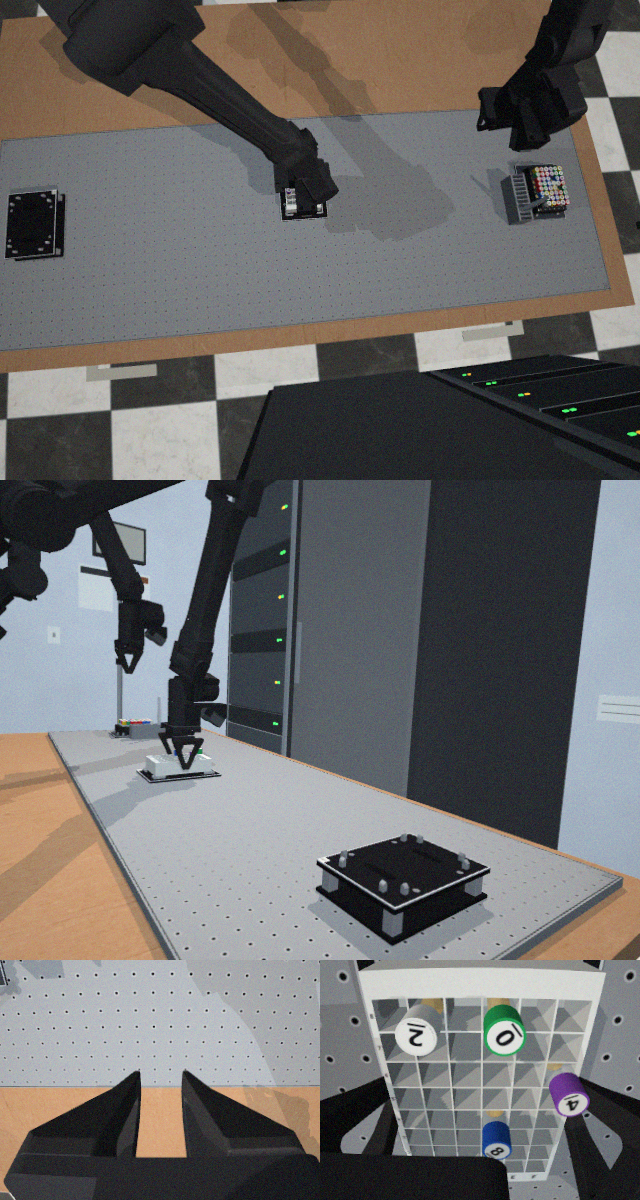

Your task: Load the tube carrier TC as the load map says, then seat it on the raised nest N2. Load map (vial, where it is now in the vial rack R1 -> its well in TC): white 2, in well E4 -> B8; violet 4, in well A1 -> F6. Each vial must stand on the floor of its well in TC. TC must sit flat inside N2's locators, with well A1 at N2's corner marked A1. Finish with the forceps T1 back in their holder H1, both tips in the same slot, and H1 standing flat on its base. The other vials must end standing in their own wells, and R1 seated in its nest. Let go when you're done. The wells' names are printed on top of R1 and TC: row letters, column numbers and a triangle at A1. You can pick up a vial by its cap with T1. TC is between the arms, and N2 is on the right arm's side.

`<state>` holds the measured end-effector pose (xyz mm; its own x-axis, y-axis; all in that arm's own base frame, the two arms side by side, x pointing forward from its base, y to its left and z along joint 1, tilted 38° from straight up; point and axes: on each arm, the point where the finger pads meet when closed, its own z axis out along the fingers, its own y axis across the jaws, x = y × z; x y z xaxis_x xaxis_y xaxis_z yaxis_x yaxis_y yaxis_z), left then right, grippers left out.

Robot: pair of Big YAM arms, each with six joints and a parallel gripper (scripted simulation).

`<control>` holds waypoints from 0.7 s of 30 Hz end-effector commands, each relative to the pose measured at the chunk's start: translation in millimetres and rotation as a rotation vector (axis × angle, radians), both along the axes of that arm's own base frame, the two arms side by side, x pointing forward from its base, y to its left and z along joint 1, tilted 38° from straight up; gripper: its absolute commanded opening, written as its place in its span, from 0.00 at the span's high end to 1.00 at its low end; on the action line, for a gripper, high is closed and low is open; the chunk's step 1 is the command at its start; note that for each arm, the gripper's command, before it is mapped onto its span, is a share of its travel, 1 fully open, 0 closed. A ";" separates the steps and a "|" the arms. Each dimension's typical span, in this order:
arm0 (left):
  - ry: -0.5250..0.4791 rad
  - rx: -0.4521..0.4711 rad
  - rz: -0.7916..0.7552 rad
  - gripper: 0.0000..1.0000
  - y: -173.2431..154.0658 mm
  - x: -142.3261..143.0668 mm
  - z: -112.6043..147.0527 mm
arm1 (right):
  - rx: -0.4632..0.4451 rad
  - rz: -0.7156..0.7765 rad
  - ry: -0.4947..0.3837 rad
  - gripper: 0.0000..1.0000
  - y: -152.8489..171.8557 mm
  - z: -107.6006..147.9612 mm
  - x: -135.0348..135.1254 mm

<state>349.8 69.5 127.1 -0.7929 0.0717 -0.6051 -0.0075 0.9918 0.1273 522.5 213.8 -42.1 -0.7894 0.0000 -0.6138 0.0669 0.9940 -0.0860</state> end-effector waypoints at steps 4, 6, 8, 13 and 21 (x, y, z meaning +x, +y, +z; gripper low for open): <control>-0.020 0.003 0.004 0.75 0.1 5.4 9.5 | 0.010 0.011 -0.009 1.00 11.9 14.2 -9.9; -0.020 0.003 0.004 0.75 0.1 5.4 9.5 | 0.016 0.011 -0.017 1.00 14.9 18.5 -5.8; -0.020 0.003 0.004 0.75 0.1 5.4 9.5 | 0.016 0.010 -0.019 1.00 15.8 20.4 -5.6; -0.020 0.003 0.004 0.75 0.1 5.4 9.5 | 0.017 0.011 -0.020 1.00 17.6 24.5 -5.8; -0.020 0.003 0.004 0.75 0.1 5.4 9.5 | 0.011 0.011 -0.010 1.00 15.3 24.1 -13.2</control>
<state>349.8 69.5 127.1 -0.7929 0.0717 -0.6051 -0.0075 0.9918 0.1273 515.7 216.8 -32.6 -0.7910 0.0011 -0.6119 0.0683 0.9939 -0.0865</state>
